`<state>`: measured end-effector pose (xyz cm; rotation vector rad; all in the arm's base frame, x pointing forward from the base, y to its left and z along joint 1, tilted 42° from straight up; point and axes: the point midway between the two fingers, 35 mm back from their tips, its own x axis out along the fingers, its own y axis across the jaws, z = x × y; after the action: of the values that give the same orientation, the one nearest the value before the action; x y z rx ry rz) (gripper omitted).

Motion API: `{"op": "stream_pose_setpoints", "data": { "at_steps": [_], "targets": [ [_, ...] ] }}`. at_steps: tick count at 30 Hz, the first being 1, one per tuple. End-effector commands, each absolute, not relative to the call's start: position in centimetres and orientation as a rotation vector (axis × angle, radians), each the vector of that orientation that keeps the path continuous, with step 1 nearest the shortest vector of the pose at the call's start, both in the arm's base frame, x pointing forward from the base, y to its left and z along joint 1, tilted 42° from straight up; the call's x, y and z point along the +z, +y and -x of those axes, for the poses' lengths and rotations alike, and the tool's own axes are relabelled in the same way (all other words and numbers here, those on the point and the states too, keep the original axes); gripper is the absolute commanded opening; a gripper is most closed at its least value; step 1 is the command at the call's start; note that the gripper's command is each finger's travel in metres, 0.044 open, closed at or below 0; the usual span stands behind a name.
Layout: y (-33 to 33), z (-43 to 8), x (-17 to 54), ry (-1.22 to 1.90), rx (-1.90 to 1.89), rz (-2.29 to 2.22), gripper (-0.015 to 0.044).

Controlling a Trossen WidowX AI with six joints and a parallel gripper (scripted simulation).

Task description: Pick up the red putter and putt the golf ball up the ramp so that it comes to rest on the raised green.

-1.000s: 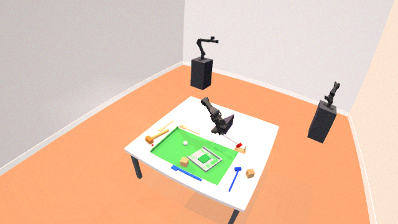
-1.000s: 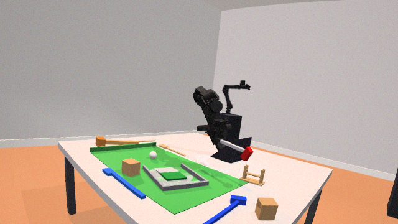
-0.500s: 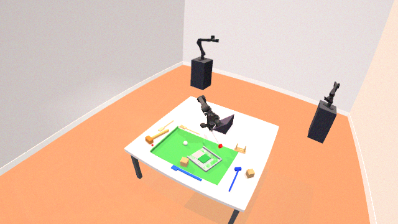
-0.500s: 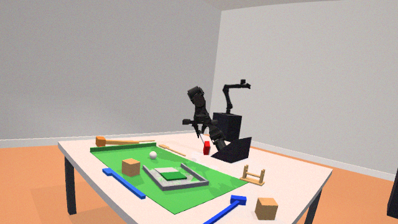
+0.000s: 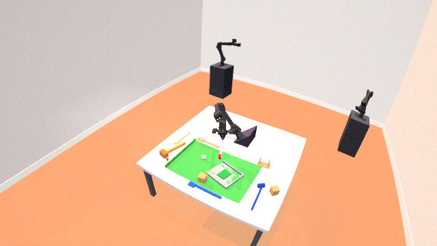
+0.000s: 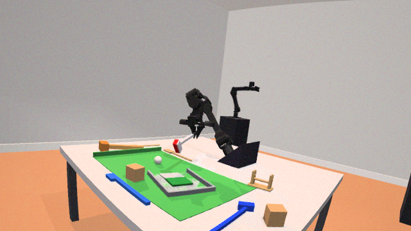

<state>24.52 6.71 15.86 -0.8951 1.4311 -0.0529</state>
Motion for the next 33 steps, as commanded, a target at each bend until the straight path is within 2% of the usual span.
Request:
{"op": "stream_pose_setpoints", "data": {
  "at_steps": [1, 16, 33],
  "targets": [
    [4.6, -23.7, 17.5, 1.397, -0.165, 0.807, 0.0],
    [-1.6, -20.0, 21.5, 1.275, -0.495, 0.536, 0.0],
    [-4.1, -20.8, 18.6, 1.319, -0.669, 0.428, 0.0]
  ]
}}
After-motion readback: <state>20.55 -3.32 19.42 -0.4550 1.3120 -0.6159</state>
